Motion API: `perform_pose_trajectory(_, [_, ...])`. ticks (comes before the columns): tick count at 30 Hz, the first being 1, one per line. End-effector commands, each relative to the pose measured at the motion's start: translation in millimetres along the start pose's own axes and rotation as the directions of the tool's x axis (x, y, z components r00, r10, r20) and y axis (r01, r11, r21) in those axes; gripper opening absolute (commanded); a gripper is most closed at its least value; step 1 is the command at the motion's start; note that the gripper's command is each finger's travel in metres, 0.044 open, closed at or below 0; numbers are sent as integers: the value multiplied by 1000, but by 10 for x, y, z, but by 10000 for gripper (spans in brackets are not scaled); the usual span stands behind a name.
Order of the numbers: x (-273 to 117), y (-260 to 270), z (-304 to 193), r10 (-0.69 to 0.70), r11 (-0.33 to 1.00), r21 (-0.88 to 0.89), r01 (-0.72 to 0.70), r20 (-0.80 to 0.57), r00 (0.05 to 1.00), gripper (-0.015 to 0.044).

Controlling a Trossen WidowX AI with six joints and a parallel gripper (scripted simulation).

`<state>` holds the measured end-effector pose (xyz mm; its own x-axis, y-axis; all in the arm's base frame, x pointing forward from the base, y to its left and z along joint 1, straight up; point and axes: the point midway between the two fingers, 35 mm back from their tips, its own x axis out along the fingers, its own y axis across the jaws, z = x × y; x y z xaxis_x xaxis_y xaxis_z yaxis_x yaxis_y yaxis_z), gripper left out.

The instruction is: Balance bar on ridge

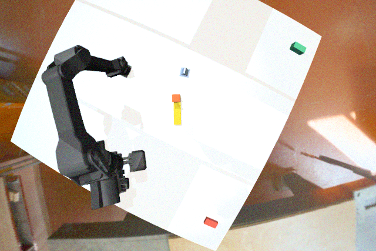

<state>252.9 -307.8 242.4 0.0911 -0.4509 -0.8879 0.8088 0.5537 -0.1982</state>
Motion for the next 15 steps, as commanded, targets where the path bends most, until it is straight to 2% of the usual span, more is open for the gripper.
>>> perform_pose_trajectory(1, [3,235,-94,39,999,15,-38,-33,999,315])
perform_pose_trajectory(15, [-130,1080,-493,160,985,86,-148,-151,976,315])
